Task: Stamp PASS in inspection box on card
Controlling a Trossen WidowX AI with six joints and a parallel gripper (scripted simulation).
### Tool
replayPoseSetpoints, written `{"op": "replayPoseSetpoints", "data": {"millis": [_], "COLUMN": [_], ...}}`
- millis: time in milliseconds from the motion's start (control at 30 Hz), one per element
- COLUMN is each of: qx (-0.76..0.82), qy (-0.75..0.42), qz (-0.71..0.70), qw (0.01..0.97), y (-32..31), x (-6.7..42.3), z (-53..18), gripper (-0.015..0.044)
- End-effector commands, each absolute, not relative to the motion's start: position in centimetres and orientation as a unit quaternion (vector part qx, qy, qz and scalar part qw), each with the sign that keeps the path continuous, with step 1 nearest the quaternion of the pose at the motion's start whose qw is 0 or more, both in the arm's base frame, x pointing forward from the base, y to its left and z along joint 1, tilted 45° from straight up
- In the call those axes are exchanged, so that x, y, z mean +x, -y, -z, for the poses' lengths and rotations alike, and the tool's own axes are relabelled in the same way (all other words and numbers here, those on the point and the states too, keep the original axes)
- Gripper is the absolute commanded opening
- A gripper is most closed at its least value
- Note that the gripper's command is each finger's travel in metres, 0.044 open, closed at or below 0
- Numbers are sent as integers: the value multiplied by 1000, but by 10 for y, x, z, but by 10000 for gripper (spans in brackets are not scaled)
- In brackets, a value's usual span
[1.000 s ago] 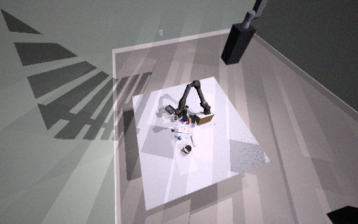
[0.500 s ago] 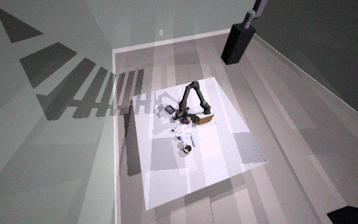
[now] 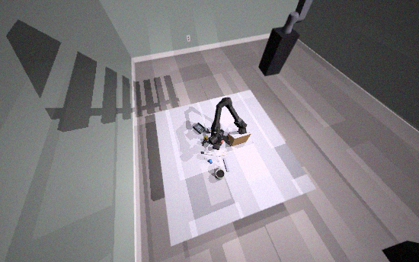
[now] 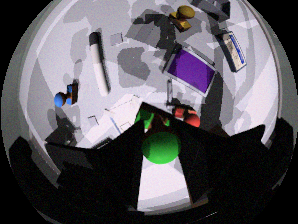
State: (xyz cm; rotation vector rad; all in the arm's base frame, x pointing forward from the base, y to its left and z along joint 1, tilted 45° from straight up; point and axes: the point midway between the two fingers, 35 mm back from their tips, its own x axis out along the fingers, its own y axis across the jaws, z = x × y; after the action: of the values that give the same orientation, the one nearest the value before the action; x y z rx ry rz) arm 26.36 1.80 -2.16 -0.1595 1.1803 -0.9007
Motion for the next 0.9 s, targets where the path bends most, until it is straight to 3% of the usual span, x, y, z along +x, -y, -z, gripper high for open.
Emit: {"op": "replayPoseSetpoints", "data": {"millis": [0,867], "qx": [-35,153], "qy": [-517,-375], "qz": [436,560], "qw": [736,723], "y": [-29,-72], "x": [260,230], "z": [33,84], "gripper": [0,0]}}
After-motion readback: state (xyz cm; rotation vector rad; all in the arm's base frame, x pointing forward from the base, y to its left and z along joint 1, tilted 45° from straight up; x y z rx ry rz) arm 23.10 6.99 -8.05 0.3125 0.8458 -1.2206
